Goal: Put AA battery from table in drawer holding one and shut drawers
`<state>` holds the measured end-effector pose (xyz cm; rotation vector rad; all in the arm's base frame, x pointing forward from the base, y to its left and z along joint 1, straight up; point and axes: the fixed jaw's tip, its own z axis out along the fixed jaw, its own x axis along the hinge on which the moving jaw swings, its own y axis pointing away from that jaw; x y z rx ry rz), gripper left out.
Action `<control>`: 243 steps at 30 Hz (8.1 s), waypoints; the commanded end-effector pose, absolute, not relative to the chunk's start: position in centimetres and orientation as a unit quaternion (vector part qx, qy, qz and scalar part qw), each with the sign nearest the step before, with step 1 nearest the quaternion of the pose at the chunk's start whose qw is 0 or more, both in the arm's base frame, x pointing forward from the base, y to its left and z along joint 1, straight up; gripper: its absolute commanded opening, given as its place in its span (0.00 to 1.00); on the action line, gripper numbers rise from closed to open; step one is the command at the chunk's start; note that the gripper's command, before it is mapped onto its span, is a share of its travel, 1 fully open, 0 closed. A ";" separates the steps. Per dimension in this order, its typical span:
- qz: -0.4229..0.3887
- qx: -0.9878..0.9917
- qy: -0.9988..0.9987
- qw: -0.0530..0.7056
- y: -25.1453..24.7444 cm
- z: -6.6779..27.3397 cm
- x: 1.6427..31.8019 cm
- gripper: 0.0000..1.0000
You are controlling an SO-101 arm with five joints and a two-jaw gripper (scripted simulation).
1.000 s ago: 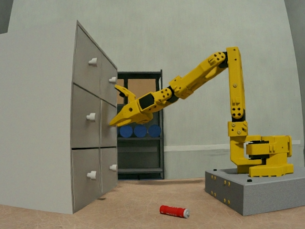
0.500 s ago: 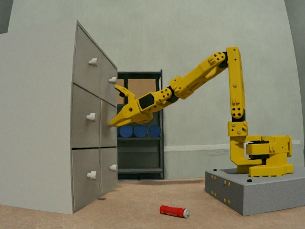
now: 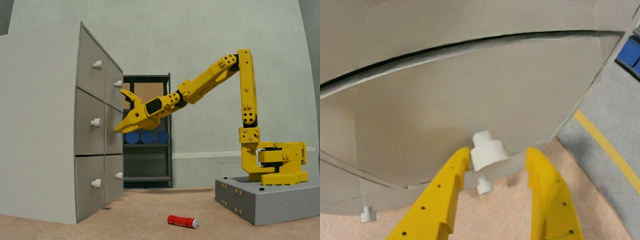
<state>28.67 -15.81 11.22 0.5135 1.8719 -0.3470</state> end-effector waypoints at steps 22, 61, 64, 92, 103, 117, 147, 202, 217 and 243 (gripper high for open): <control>-0.165 0.232 0.786 0.548 -15.2 11.5 24.7 0.21; -0.133 0.257 0.865 0.410 -12.5 9.7 19.5 0.21; -0.128 0.259 0.874 0.390 -12.0 9.5 18.7 0.21; -0.083 0.272 0.927 0.243 -8.0 8.0 12.7 0.21; -0.083 0.272 0.927 0.243 -8.0 8.0 12.7 0.21; -0.067 0.130 0.896 0.419 -5.2 12.2 19.2 0.21; -0.001 0.012 0.820 0.572 0.4 15.2 25.8 0.21; -0.006 0.020 0.820 0.572 -0.2 13.1 27.2 0.21; -0.006 0.020 0.820 0.572 -0.2 12.9 27.1 0.21; -0.007 0.020 0.820 0.572 -0.2 12.7 27.6 0.21</control>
